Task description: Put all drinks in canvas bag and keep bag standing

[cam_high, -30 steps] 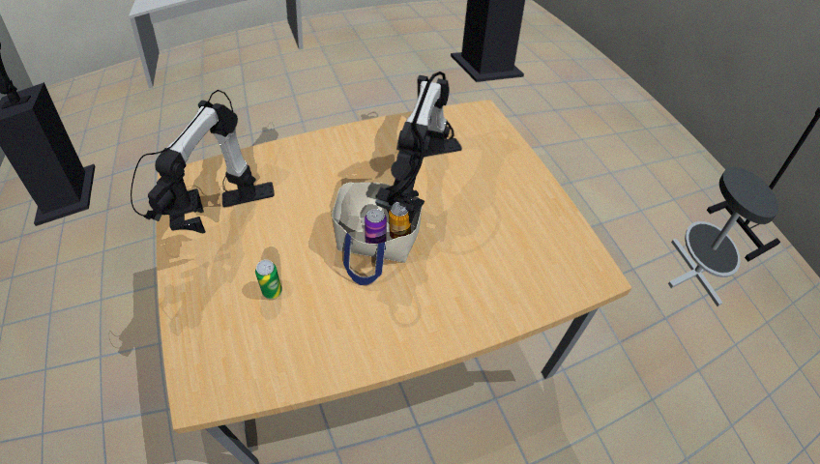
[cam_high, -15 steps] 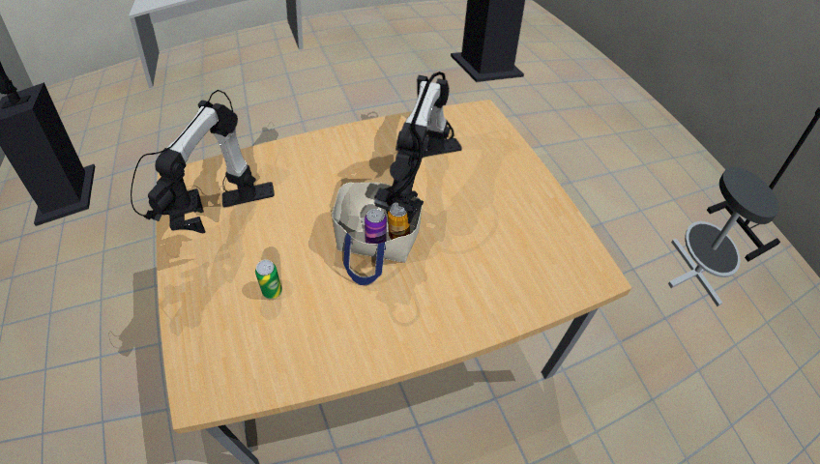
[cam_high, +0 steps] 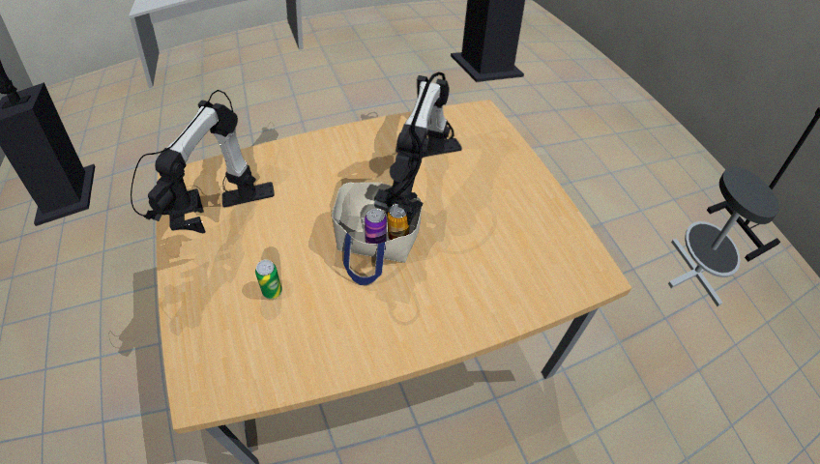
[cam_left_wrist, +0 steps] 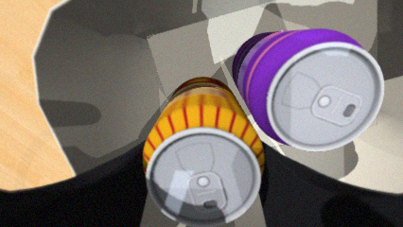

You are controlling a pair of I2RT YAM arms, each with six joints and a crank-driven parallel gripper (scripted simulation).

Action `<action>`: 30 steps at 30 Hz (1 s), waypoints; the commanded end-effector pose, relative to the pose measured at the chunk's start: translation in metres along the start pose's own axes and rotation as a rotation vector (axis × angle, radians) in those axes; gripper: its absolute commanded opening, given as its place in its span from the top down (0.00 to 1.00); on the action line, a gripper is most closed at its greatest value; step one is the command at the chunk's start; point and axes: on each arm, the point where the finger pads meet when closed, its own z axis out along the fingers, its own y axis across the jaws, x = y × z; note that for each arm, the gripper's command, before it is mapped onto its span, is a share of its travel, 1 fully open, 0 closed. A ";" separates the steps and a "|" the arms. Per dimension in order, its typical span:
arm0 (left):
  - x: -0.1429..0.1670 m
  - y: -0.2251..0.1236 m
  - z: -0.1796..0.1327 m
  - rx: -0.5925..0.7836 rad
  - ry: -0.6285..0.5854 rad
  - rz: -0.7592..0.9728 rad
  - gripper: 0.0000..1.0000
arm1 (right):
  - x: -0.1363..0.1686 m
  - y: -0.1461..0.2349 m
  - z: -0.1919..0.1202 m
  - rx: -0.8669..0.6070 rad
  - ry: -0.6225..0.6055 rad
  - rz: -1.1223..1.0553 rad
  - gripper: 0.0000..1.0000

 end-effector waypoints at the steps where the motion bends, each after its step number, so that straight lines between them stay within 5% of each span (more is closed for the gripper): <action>1: -0.045 0.008 -0.021 -0.019 -0.179 -0.007 0.26 | -0.006 0.003 -0.011 -0.037 -0.058 0.010 0.00; 18: -0.040 0.002 -0.002 -0.010 -0.166 0.023 0.26 | -0.006 0.003 -0.011 -0.037 -0.058 0.010 0.00; 20: -0.020 0.006 0.012 -0.008 -0.117 0.011 0.26 | -0.006 0.003 -0.011 -0.037 -0.058 0.010 0.00; 30: -0.040 0.011 0.001 -0.019 -0.174 0.017 0.26 | -0.006 0.003 -0.011 -0.037 -0.058 0.010 0.00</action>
